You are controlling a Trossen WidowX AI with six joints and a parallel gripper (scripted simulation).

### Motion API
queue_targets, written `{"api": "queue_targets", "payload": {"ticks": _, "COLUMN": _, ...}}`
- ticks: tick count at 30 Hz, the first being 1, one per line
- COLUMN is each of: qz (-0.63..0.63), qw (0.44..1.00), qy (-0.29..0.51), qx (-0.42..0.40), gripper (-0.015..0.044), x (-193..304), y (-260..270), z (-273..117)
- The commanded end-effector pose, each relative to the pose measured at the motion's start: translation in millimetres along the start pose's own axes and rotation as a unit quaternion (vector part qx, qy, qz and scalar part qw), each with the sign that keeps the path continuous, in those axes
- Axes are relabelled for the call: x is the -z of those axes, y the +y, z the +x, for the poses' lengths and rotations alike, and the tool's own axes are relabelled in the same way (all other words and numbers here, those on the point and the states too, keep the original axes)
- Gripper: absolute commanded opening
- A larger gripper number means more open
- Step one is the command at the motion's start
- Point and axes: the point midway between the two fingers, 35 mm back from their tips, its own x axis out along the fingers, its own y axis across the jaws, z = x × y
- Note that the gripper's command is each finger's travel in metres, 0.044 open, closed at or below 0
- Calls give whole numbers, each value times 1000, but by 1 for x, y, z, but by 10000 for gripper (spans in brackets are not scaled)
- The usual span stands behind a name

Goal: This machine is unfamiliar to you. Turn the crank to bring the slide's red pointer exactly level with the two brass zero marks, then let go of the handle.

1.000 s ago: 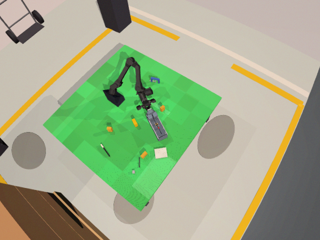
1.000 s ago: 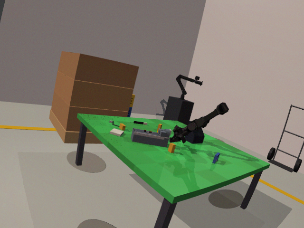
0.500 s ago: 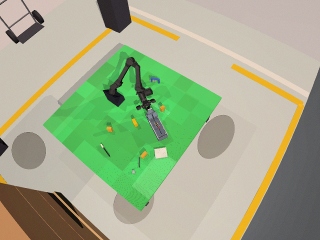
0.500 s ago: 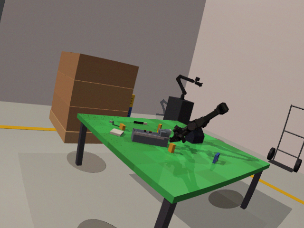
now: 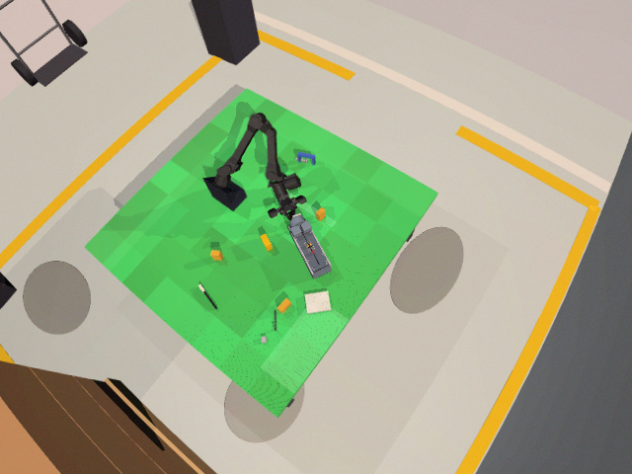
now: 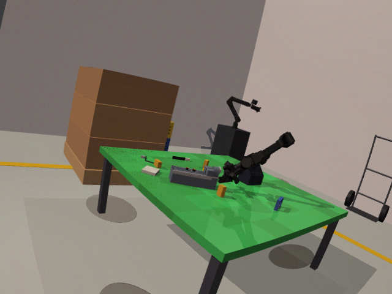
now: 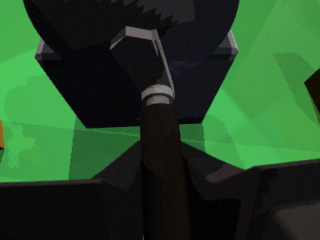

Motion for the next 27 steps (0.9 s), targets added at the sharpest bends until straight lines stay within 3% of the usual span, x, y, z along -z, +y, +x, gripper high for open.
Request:
{"api": "queue_targets", "payload": {"ticks": 1, "qz": 3, "qw": 1000, "qy": -3, "qx": 10, "gripper": 0, "x": -2, "y": -9, "z": -2}}
{"api": "queue_targets", "payload": {"ticks": 27, "qz": 2, "qw": 1000, "qy": -3, "qx": 10, "gripper": 0, "x": -25, "y": -22, "z": -26}}
